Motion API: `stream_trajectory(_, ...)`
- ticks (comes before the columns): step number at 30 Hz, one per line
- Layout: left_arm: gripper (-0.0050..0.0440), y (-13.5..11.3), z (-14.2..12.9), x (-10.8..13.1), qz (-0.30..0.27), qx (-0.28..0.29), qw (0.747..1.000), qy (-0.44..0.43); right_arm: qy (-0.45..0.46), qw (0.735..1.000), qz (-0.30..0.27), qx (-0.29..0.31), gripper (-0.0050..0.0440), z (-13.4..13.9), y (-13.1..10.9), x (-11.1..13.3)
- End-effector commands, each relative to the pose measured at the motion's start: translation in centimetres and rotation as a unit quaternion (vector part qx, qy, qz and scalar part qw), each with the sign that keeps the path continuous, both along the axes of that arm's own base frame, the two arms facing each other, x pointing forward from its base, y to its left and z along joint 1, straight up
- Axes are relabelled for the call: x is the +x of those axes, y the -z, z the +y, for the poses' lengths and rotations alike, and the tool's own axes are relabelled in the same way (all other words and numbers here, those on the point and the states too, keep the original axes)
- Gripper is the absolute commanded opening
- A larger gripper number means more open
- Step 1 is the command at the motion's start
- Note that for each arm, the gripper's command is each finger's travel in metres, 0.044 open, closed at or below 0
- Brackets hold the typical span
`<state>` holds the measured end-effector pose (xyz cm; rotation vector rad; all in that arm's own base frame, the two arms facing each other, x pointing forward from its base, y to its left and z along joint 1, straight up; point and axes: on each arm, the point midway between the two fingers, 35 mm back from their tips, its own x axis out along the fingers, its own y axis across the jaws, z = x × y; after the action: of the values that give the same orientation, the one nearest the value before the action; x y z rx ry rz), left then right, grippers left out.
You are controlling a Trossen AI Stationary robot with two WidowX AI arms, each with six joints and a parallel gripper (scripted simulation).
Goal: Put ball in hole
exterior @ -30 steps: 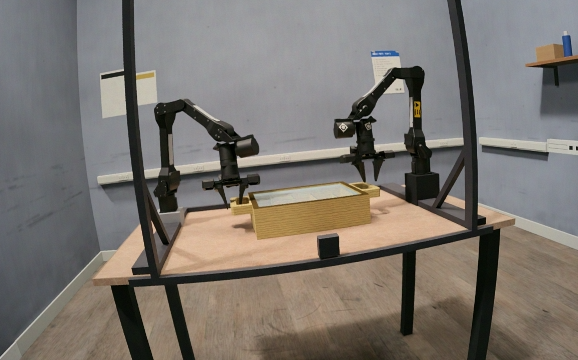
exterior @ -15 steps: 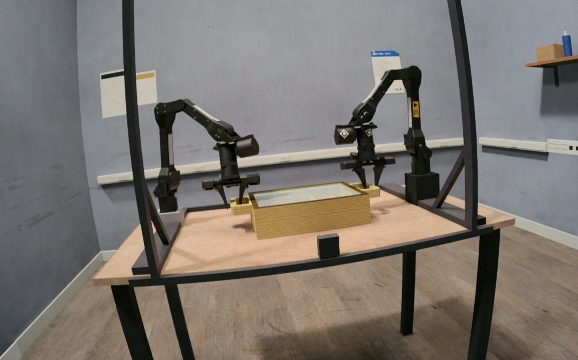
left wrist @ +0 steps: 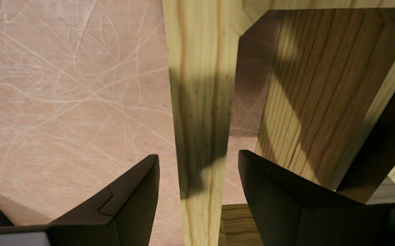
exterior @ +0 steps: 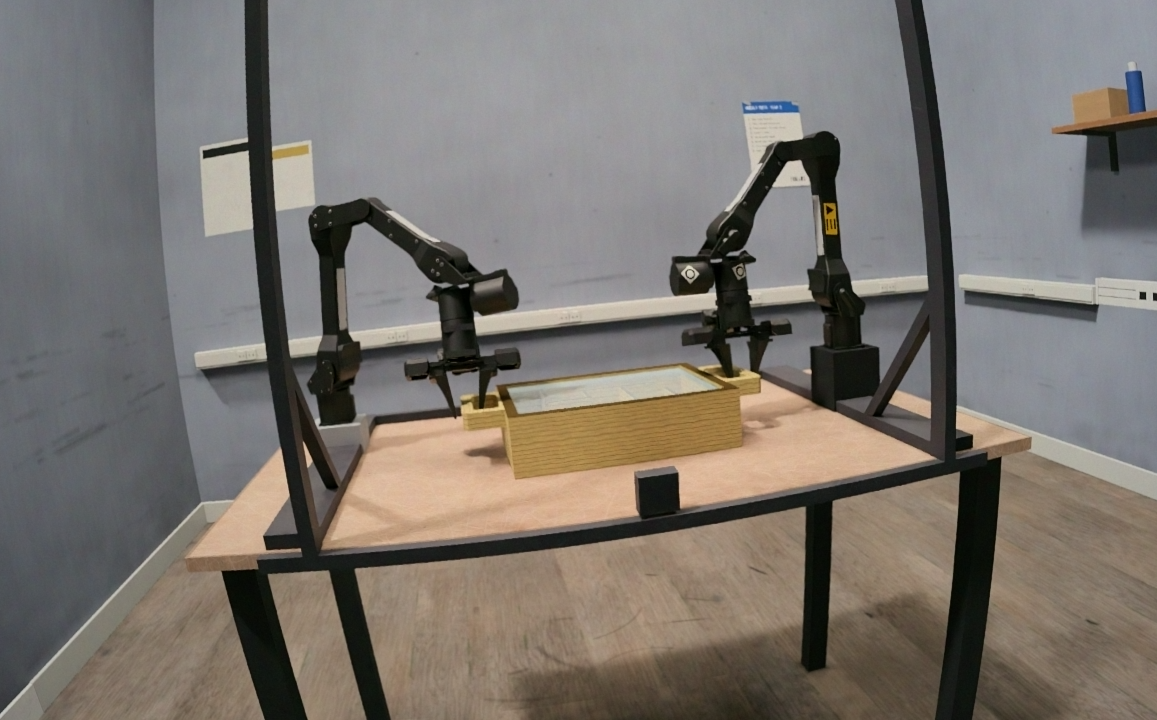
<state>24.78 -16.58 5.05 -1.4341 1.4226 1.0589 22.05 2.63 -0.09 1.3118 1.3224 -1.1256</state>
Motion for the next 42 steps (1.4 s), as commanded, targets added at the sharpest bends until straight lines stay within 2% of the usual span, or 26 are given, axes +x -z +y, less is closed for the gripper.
stream_trajectory(1,0.0186,-0.1,0.0,-0.1,0.000,0.001,1.000,0.000,-0.001,1.000,-0.004,0.001,0.0186,0.1,-0.1,0.1)
stream_trajectory(42,0.0186,-1.1,-0.2,0.6,-0.018,-0.007,1.000,0.002,-0.001,1.000,-0.010,0.001,0.0186,0.1,-0.4,0.2)
